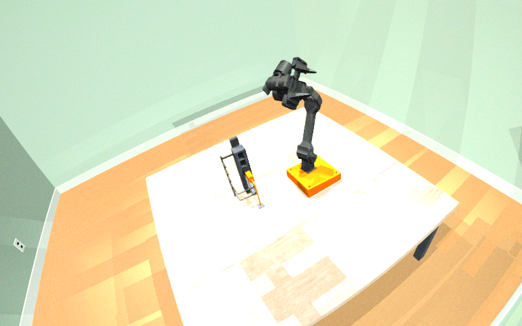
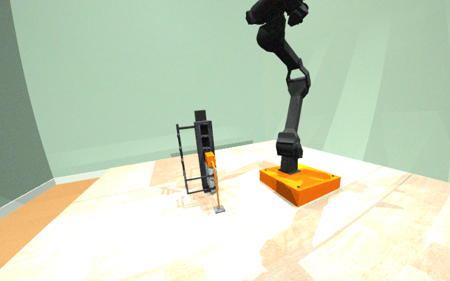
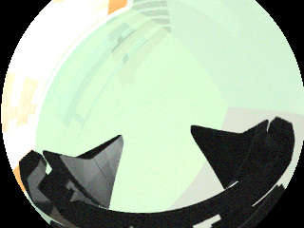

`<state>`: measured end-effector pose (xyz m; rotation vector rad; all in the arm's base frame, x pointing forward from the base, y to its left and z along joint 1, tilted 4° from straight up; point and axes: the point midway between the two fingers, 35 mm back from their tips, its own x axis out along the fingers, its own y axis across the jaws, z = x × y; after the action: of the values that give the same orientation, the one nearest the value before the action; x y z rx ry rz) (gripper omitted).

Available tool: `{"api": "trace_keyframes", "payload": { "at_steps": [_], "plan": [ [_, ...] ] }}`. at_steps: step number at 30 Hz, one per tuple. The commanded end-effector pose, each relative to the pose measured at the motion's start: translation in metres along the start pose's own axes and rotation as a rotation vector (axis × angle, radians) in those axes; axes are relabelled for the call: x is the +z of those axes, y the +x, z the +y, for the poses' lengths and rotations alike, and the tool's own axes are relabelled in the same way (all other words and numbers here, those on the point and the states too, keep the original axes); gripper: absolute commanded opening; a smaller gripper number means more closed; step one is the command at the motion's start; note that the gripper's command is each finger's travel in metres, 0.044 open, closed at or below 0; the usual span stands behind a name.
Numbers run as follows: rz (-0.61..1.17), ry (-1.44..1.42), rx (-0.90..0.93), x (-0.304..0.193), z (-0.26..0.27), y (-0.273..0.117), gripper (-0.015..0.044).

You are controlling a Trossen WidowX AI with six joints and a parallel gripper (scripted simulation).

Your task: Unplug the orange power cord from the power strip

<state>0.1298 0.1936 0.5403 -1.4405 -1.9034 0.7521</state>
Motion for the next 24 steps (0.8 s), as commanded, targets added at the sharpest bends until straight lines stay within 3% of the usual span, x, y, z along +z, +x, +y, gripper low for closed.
{"api": "trace_keyframes", "payload": {
  "at_steps": [1, 9, 17, 24],
  "plan": [
    [0.005, 0.008, 0.0, -0.001, 0.001, 0.0, 0.0374],
    [0.315, 0.419, 0.05, -0.067, 0.074, -0.015, 0.0164],
    [0.698, 0.813, 0.21, -0.103, 0.181, -0.061, 0.016],
    [0.99, 1.121, 0.474, -0.09, 0.28, -0.119, 0.016]
  ]
}}
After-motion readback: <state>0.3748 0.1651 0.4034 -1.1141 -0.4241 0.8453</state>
